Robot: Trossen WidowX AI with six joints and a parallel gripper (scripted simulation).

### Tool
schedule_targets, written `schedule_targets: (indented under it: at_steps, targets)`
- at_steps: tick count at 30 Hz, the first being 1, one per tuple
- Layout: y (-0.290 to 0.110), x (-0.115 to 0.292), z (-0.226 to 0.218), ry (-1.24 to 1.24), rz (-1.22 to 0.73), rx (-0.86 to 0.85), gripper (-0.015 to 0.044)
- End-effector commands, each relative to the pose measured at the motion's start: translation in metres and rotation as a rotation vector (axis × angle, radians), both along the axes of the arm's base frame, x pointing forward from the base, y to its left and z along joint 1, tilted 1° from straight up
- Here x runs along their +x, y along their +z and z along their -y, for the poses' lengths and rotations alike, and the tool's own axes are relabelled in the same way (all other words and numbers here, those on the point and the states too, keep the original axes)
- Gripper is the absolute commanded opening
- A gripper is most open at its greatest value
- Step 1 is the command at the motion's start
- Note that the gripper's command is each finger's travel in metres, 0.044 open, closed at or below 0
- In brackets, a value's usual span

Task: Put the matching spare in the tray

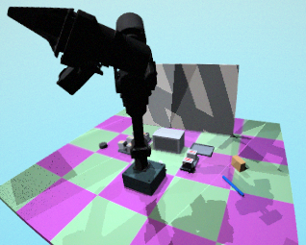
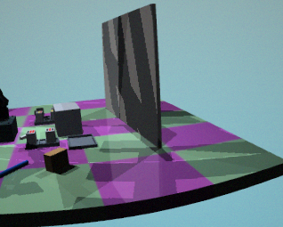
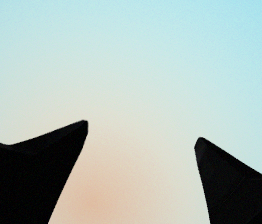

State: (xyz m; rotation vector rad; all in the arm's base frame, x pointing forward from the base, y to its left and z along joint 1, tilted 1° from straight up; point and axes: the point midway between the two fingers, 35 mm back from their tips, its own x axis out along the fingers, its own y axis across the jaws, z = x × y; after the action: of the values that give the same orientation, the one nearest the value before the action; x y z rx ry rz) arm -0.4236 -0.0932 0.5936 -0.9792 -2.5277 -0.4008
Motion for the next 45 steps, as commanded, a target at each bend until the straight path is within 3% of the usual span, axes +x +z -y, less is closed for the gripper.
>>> schedule_targets:
  at_steps: [1, 8, 21, 26, 33, 45]
  targets:
    - [0.0, 0.0, 0.0, 0.0, 0.0, 0.0, 0.0426]
    - [-0.002, 0.002, 0.008, 0.019, 0.013, 0.008, 0.044]
    - [-0.034, 0.039, 0.183, 0.311, 0.298, 0.51, 0.044]
    - [-0.051, 0.076, 0.251, 0.419, 0.354, 0.771, 0.044]
    - [-0.064, 0.129, 0.305, 0.543, 0.347, 0.976, 0.044]
    - [-0.118, 0.275, 0.404, 0.8, 0.219, 1.499, 0.044]
